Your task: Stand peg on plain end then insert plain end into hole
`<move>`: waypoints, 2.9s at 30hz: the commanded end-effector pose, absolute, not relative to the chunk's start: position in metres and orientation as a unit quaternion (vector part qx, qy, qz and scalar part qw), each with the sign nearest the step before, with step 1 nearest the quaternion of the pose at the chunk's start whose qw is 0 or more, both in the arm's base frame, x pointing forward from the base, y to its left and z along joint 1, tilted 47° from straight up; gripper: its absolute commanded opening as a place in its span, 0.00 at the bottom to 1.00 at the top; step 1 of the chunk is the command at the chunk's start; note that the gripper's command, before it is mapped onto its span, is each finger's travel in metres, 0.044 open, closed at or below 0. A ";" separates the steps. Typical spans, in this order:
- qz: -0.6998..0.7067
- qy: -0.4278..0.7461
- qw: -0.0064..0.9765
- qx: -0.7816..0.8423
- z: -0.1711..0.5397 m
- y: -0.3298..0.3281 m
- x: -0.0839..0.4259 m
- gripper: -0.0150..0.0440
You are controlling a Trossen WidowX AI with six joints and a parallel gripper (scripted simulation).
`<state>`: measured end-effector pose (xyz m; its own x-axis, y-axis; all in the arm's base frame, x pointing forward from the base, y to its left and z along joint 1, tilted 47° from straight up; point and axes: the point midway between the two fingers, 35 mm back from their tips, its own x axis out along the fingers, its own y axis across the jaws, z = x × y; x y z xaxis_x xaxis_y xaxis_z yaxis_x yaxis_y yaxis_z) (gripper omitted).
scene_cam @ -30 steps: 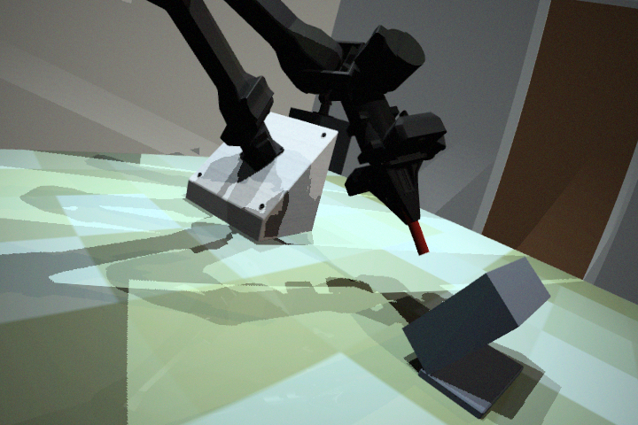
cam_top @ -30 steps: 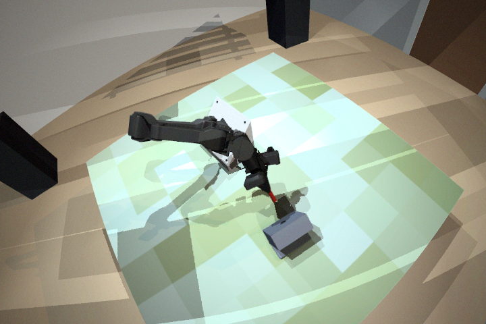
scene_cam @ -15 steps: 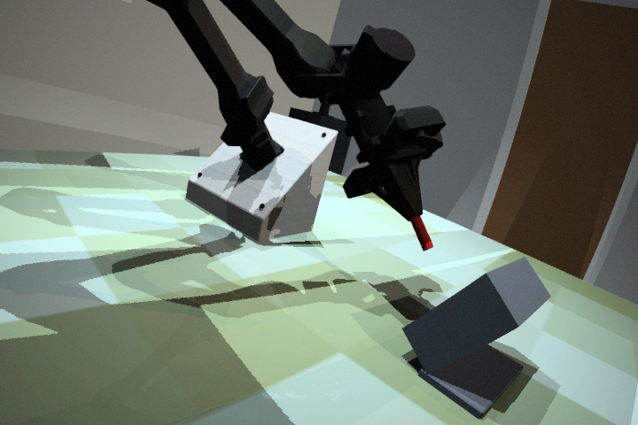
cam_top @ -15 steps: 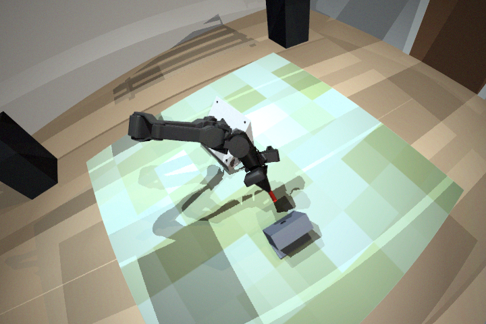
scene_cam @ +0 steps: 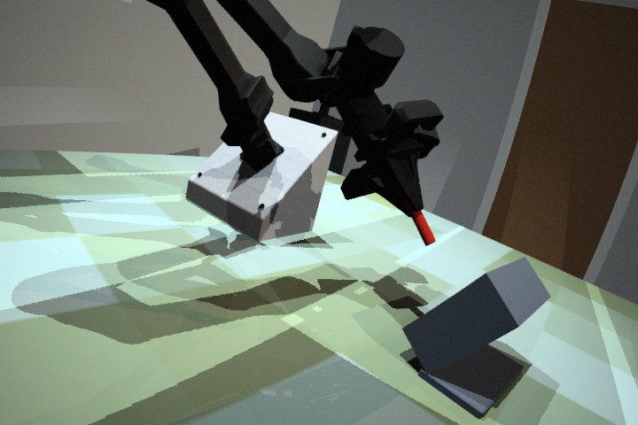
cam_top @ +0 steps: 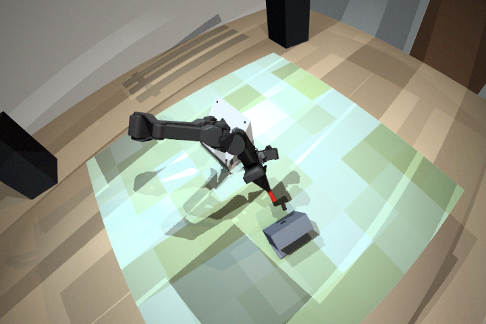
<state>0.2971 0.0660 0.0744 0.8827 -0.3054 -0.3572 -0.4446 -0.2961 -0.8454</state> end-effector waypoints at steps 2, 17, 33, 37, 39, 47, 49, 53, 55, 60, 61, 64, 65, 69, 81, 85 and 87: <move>0.064 0.230 0.539 -0.808 0.074 0.065 0.298 0.25; 0.060 0.212 0.529 -0.820 0.074 0.063 0.312 0.25; 0.051 0.193 0.516 -0.833 0.076 0.060 0.325 0.25; 0.049 0.188 0.512 -0.836 0.076 0.058 0.327 0.25; 0.047 0.186 0.511 -0.838 0.076 0.058 0.329 0.25; 0.042 0.181 0.511 -0.839 0.076 0.056 0.332 0.25; 0.039 0.180 0.512 -0.839 0.076 0.055 0.333 0.25; 0.035 0.177 0.514 -0.838 0.076 0.054 0.335 0.25; 0.033 0.176 0.515 -0.838 0.076 0.053 0.336 0.25; 0.031 0.175 0.517 -0.838 0.076 0.052 0.337 0.25; 0.031 0.174 0.517 -0.837 0.076 0.052 0.338 0.25; 0.030 0.173 0.519 -0.837 0.076 0.051 0.342 0.25; 0.029 0.173 0.519 -0.836 0.076 0.051 0.343 0.25; 0.029 0.172 0.520 -0.836 0.074 0.049 0.348 0.25; 0.026 0.172 0.524 -0.834 0.074 0.047 0.353 0.25; 0.026 0.172 0.524 -0.834 0.074 0.047 0.353 0.25; 0.026 0.172 0.524 -0.834 0.074 0.047 0.353 0.25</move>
<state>0.3536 0.0473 0.0733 0.9402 -0.2572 -0.2234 -0.3130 -0.3928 -0.8647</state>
